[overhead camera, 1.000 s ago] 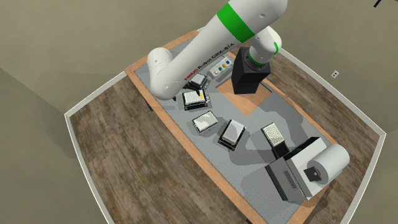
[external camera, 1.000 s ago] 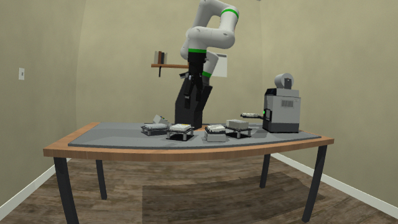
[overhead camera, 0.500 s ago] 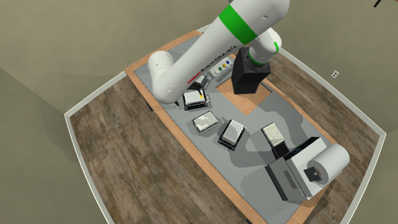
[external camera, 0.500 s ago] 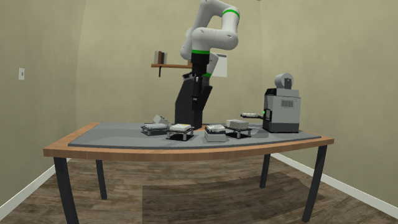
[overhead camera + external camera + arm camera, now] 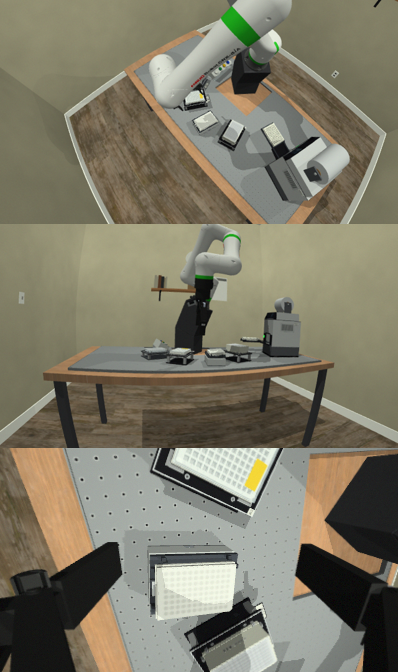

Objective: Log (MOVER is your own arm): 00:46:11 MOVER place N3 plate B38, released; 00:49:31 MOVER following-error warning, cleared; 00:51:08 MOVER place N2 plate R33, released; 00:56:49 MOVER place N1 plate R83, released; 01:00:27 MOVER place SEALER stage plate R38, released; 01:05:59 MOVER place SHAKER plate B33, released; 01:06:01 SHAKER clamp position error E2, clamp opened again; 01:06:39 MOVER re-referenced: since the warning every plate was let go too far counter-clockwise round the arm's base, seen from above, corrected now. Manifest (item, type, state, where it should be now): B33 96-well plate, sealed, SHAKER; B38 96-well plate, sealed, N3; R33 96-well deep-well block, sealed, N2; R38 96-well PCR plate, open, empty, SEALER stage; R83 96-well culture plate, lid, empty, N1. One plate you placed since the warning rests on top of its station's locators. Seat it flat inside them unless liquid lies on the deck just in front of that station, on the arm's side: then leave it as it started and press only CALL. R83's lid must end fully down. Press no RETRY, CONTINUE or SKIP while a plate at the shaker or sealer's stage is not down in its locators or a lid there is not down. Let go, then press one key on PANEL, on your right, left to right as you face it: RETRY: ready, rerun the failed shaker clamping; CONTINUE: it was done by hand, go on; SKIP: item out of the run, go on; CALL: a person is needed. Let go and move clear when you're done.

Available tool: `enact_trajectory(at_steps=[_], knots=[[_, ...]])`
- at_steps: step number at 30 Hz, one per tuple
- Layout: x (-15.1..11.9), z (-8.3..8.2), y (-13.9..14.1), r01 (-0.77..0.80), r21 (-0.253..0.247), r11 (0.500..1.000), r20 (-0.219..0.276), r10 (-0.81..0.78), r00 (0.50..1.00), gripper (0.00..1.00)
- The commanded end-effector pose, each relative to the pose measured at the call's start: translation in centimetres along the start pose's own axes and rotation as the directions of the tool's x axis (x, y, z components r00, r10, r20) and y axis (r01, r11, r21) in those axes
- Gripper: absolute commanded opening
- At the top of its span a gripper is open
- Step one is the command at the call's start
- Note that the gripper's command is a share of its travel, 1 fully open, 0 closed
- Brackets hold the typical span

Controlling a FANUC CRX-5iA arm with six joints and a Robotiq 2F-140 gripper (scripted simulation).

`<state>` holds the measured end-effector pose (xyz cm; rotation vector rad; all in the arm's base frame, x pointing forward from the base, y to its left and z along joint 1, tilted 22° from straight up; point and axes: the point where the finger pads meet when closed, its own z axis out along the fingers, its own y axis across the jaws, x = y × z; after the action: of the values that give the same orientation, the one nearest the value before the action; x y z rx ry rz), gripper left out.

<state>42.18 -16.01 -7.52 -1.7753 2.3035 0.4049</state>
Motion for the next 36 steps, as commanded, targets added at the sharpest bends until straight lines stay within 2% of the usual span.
enact_trajectory(at_steps=[1, 9, 20, 22, 36], knots=[[-0.7, 0.1, 0.1, 0.098, -0.006, 0.995, 0.005, -0.098, 0.995, 1.0], [-1.6, 0.3, 0.3, 0.216, -0.015, 0.976, 0.011, -0.216, 0.976, 1.0], [-3.0, 0.6, 0.5, 0.424, -0.028, 0.905, 0.025, -0.423, 0.906, 1.0], [-3.0, 0.6, 0.5, 0.424, -0.028, 0.905, 0.025, -0.423, 0.906, 1.0], [-5.0, 1.0, 1.0, 0.657, -0.035, 0.753, 0.051, -0.655, 0.754, 1.0]])
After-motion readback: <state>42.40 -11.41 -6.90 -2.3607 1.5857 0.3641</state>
